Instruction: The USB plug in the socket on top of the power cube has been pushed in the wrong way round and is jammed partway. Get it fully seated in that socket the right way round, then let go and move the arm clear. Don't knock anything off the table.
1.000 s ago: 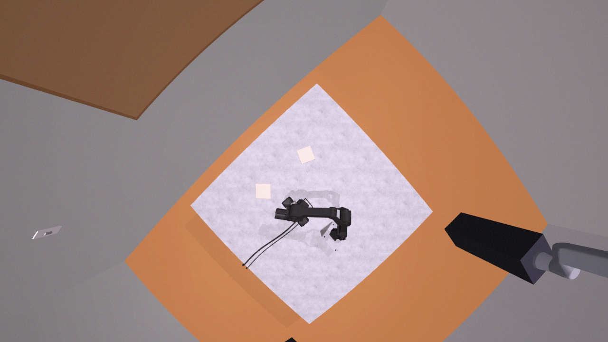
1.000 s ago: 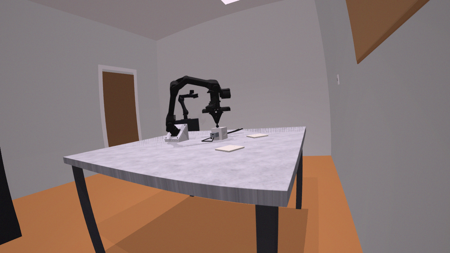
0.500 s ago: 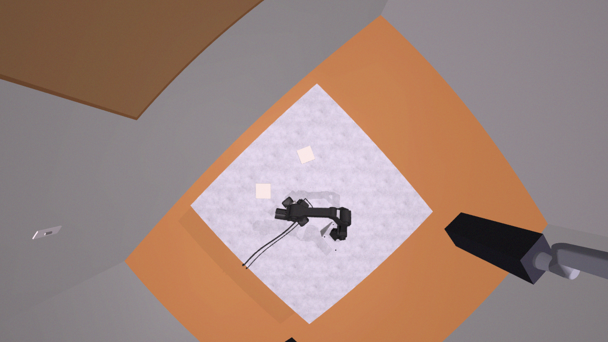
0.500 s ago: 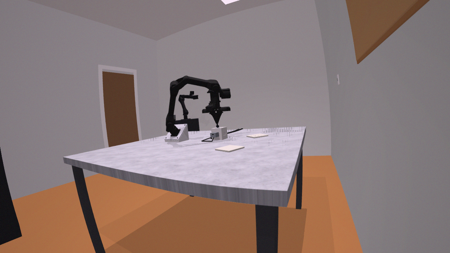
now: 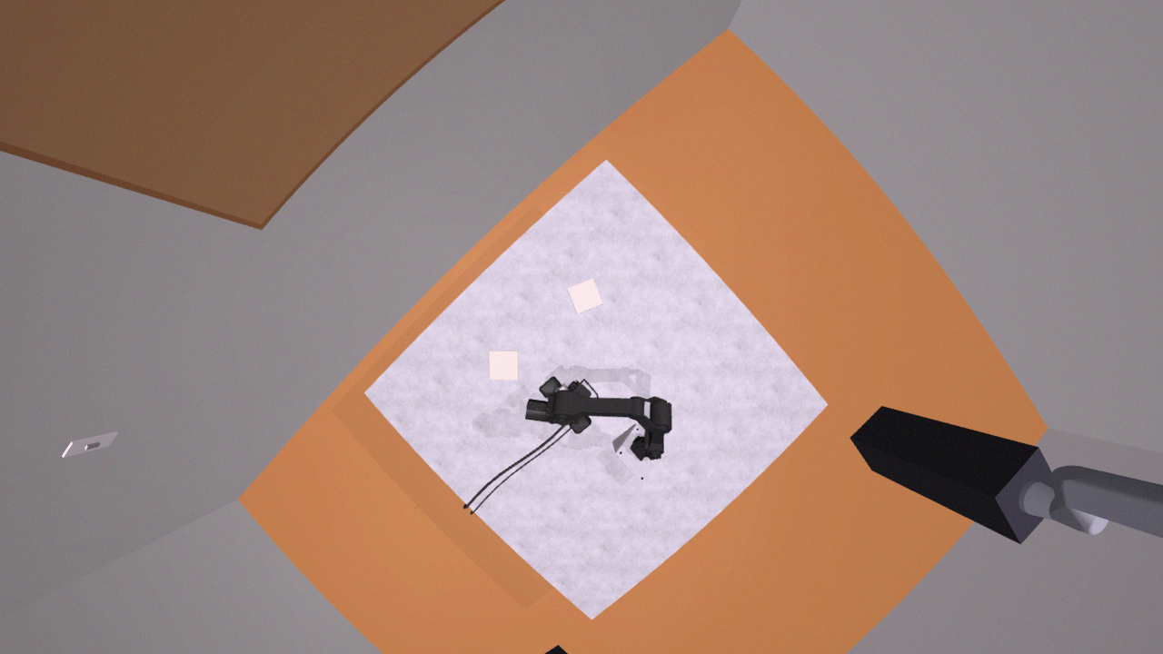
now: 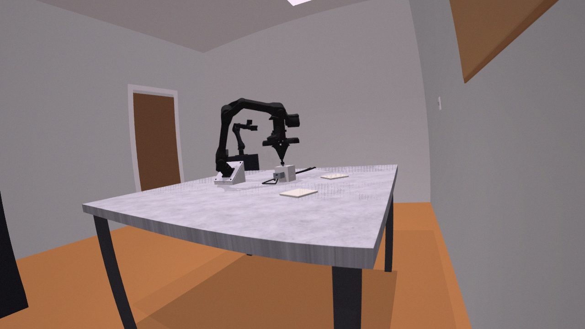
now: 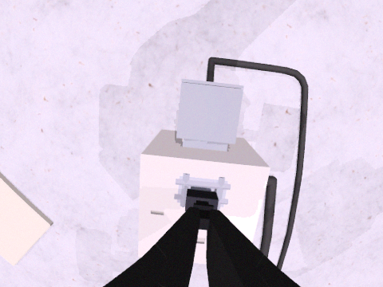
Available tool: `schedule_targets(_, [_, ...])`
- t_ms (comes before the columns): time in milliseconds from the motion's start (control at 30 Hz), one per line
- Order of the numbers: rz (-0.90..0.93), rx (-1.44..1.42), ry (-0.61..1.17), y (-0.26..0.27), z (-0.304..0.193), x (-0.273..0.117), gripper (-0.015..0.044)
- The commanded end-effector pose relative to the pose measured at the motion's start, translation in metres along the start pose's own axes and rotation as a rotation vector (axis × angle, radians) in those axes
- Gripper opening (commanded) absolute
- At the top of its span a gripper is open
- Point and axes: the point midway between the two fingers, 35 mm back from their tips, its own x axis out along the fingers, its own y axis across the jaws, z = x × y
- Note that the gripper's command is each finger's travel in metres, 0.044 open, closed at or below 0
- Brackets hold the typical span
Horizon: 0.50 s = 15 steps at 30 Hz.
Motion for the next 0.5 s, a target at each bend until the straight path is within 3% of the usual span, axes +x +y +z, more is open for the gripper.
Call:
schedule_targets(0, [0.001,0.006,0.005,0.0009,-0.0008,-0.0040,0.0000])
schedule_targets(467, [0.001,0.006,0.005,0.0008,-0.0008,-0.0134,0.0000])
